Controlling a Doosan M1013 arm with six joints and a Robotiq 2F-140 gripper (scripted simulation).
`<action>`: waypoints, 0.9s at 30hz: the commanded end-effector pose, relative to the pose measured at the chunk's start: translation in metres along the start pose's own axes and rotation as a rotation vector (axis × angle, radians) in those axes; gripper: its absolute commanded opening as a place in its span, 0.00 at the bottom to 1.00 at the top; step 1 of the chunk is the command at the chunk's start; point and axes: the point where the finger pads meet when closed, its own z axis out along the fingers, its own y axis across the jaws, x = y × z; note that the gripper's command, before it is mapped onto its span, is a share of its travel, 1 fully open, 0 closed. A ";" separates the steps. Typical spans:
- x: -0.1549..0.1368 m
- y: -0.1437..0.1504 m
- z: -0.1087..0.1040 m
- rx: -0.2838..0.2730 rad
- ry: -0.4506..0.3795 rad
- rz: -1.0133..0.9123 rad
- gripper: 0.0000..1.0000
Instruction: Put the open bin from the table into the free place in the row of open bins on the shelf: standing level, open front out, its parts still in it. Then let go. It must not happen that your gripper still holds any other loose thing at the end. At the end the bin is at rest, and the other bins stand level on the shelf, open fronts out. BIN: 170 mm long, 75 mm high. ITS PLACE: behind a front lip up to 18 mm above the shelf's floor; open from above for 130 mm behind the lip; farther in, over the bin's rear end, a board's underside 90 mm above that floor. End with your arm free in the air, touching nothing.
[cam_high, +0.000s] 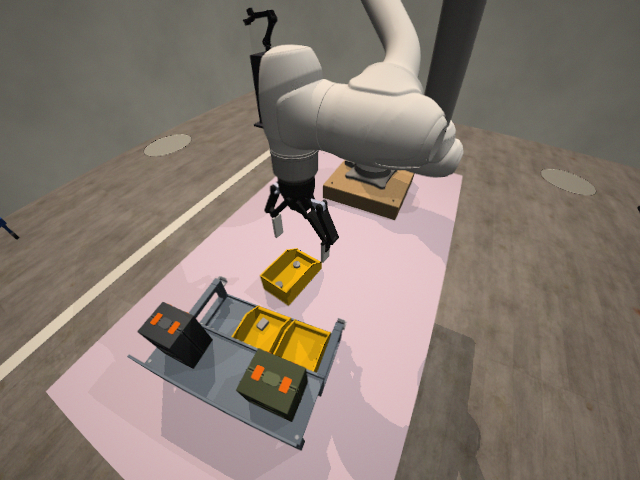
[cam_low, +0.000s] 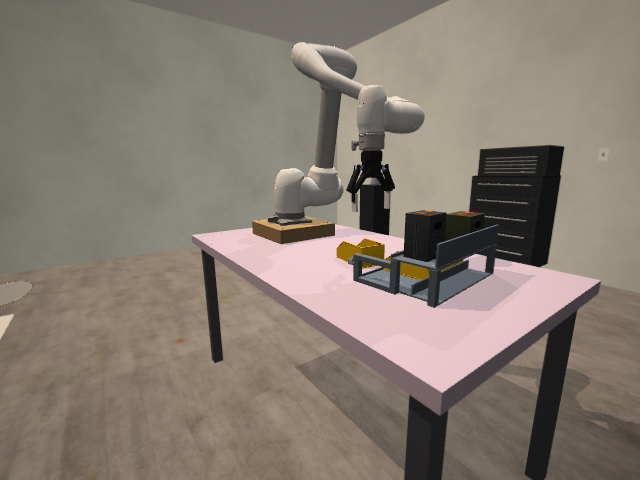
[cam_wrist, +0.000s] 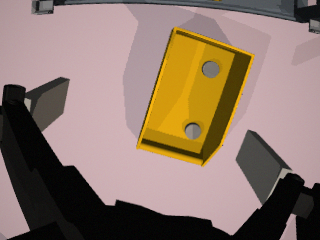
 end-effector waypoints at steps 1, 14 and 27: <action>0.000 -0.001 0.009 -0.009 -0.019 0.008 1.00; -0.001 -0.002 0.010 -0.010 -0.021 0.009 0.00; -0.001 -0.002 0.010 -0.010 -0.021 0.009 0.00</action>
